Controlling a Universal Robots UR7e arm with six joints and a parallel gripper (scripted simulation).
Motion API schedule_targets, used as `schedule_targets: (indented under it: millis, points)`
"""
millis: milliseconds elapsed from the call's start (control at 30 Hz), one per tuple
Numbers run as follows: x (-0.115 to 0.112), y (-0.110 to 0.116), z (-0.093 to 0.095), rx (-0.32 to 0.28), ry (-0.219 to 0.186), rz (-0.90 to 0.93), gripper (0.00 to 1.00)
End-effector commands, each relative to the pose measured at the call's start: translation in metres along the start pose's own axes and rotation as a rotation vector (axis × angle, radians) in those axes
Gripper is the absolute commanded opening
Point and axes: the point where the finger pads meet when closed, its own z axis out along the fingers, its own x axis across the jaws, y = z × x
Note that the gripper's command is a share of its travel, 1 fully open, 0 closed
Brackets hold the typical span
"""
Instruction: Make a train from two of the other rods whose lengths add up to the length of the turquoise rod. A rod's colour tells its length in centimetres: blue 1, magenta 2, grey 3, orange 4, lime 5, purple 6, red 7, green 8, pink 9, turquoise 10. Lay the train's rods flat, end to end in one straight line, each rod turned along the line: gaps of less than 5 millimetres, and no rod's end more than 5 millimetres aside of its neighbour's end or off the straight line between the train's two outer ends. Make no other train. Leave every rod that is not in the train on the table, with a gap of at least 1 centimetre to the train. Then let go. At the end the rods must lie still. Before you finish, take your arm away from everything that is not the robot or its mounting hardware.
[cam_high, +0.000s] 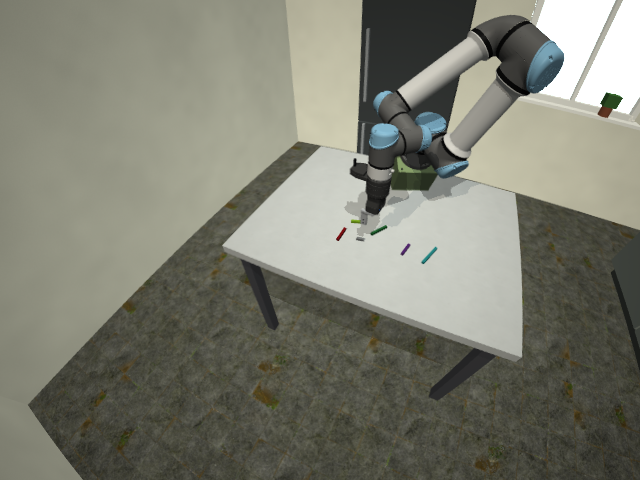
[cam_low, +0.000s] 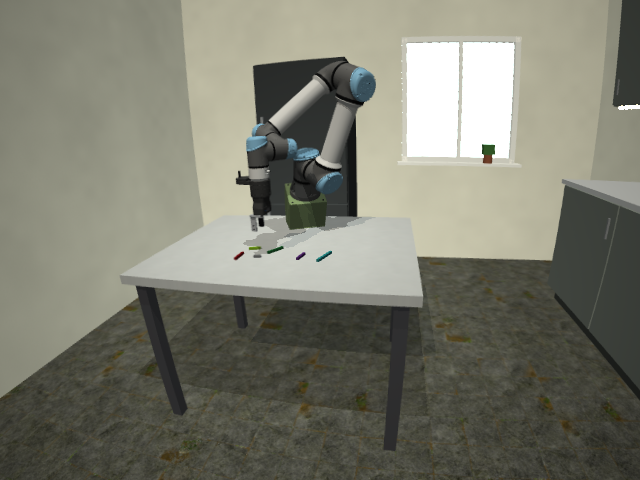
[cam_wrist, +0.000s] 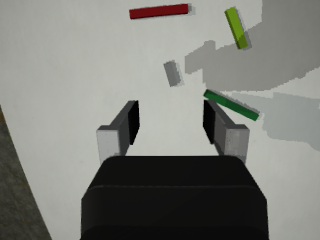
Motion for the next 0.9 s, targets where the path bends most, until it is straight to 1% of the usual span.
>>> schedule_targets:
  millis: [0, 200, 267, 333, 767, 833, 867]
  points:
    - [-0.001, 0.012, 0.007, -0.001, -0.004, -0.168, 1.00]
    - [-0.001, 0.027, 0.015, 0.000, -0.005, -0.348, 1.00]
    - [-0.001, 0.027, 0.015, 0.000, -0.005, -0.348, 1.00]
    - [0.000, 0.037, 0.019, 0.000, -0.005, -0.455, 1.00]
    - [0.005, 0.072, 0.033, 0.002, -0.010, -0.836, 1.00]
    - [0.005, 0.072, 0.033, 0.002, -0.010, -0.836, 1.00]
    - [0.006, 0.077, 0.035, 0.002, -0.011, -0.887, 1.00]
